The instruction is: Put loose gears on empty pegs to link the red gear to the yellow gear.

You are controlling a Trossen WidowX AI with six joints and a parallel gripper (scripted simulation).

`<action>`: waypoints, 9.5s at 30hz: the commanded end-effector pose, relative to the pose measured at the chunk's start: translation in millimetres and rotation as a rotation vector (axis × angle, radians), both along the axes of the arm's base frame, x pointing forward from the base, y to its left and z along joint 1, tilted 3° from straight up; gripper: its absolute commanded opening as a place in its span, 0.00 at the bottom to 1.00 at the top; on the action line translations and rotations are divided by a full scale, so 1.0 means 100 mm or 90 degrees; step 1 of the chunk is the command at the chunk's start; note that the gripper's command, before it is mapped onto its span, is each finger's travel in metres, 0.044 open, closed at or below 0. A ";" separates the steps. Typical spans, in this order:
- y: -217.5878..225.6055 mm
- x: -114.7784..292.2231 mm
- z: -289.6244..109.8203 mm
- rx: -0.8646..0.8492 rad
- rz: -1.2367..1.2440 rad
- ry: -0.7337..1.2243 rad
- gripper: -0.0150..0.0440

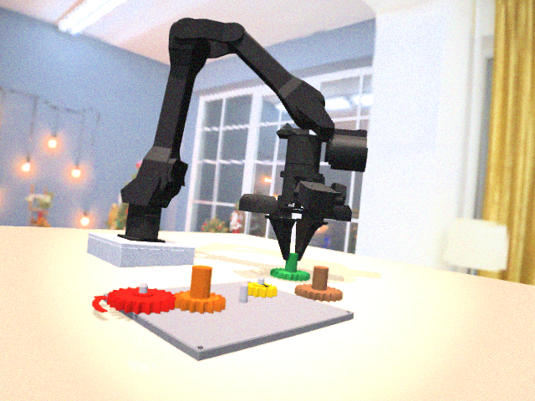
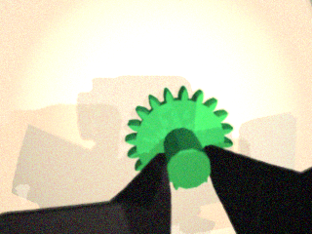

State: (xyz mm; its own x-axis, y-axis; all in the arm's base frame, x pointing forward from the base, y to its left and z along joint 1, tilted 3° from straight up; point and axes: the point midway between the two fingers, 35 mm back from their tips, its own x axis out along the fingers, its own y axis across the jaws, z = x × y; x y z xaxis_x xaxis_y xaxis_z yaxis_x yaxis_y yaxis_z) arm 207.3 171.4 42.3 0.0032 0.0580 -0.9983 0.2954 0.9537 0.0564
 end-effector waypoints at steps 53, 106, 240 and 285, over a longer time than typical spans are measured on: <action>0.02 0.02 1.23 0.003 -0.002 -0.003 0.25; -0.63 0.61 1.06 -0.003 -0.002 -0.005 0.25; -1.97 1.11 0.18 -0.002 -0.621 0.024 0.25; -1.96 1.11 0.01 -0.002 -0.591 0.022 0.25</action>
State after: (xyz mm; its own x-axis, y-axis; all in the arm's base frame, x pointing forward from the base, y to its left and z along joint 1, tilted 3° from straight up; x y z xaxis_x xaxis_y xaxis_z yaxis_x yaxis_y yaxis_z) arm 317.5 -25.2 44.7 0.0149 0.0448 -0.9989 0.9363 0.3500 0.0297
